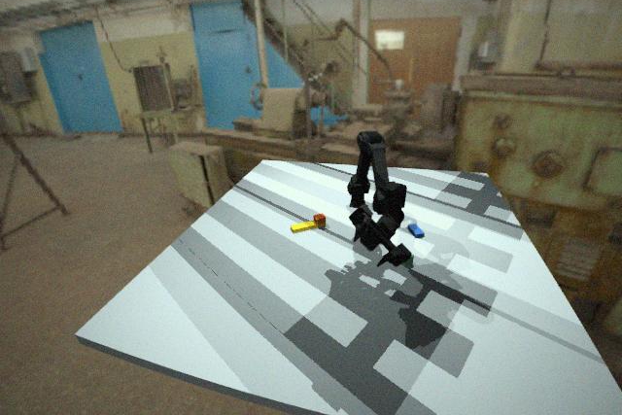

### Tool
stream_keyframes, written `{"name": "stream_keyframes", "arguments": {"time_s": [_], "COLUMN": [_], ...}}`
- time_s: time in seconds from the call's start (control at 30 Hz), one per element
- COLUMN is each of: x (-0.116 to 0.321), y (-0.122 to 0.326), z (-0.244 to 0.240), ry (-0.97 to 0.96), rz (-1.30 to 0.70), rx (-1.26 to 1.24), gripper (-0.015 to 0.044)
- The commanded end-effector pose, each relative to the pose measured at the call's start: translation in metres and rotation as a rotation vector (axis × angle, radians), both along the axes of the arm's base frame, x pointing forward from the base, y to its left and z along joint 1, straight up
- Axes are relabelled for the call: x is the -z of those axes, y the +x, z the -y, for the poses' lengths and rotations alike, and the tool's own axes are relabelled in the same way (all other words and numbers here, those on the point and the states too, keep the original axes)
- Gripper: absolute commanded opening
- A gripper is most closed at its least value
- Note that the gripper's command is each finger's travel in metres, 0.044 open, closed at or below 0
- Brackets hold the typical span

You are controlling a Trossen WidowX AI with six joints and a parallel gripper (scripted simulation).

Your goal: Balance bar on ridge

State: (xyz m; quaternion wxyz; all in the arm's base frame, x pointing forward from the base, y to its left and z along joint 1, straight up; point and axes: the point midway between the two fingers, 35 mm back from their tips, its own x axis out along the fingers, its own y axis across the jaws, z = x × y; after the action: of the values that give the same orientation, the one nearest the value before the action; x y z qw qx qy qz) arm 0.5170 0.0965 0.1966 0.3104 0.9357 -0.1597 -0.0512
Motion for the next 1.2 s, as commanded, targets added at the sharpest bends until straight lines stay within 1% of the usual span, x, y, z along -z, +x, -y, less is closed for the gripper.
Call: {"name": "stream_keyframes", "arguments": {"time_s": [0.0,0.07,0.1,0.37,0.63,0.9,1.17], "x": [0.0,0.002,0.004,0.017,0.032,0.046,0.058], "y": [0.0,0.003,0.004,0.009,0.002,-0.018,-0.049], "z": [0.001,0.009,0.015,0.065,0.116,0.164,0.207], "ry": [-0.006,-0.053,-0.088,-0.348,-0.571,-0.754,-0.895], "rz": [-0.005,-0.044,-0.074,-0.324,-0.582,-0.838,-1.078], "rx": [0.001,0.006,0.01,0.019,-0.014,-0.094,-0.226], "gripper": [0.0374,0.0321,0.0315,0.0315,0.0315,0.0315,0.0315]}}
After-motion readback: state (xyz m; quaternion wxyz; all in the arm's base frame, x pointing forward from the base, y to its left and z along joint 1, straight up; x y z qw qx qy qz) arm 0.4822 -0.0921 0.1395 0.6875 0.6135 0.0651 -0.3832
